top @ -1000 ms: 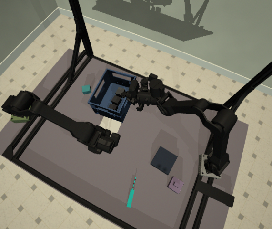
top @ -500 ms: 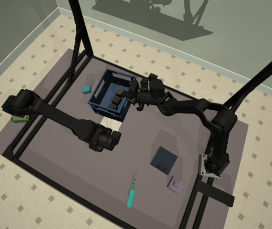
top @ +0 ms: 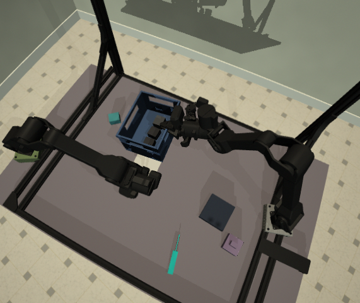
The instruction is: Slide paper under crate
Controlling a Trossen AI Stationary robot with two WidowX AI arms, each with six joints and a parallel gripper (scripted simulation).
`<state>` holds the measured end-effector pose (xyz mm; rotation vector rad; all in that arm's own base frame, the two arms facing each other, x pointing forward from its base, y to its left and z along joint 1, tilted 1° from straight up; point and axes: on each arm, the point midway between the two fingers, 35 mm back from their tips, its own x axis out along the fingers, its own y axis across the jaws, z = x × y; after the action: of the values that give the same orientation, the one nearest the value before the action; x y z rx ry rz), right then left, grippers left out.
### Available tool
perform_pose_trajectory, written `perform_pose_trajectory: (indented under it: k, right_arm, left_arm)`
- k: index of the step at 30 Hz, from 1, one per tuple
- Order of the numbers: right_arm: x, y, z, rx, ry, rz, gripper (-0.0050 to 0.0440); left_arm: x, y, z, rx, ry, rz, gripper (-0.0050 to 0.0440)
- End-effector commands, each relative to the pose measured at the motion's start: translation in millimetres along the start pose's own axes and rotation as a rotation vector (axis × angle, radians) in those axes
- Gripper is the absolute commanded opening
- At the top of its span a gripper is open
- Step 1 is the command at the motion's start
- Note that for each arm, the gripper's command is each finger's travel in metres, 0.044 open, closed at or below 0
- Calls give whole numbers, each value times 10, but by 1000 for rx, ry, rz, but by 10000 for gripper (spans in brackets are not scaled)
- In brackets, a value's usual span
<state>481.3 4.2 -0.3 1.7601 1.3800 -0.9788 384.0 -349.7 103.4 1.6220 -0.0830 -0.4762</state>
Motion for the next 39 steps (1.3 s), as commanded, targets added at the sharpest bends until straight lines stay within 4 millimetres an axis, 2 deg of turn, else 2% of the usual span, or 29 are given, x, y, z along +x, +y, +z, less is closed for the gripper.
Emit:
perform_pose_trajectory:
  k: [1,28,39]
  right_arm:
    - [133,-95,-125,-14,1,-33,60]
    - [221,-101,-289,-14,1,-33,60]
    - [203,-76,-253,-14,1,-33,60]
  left_arm:
    - [-28,345,19,-26,-4,76,0]
    - [-28,345,19,-26,-4,76,0]
    - [-28,345,19,-26,-4,76,0]
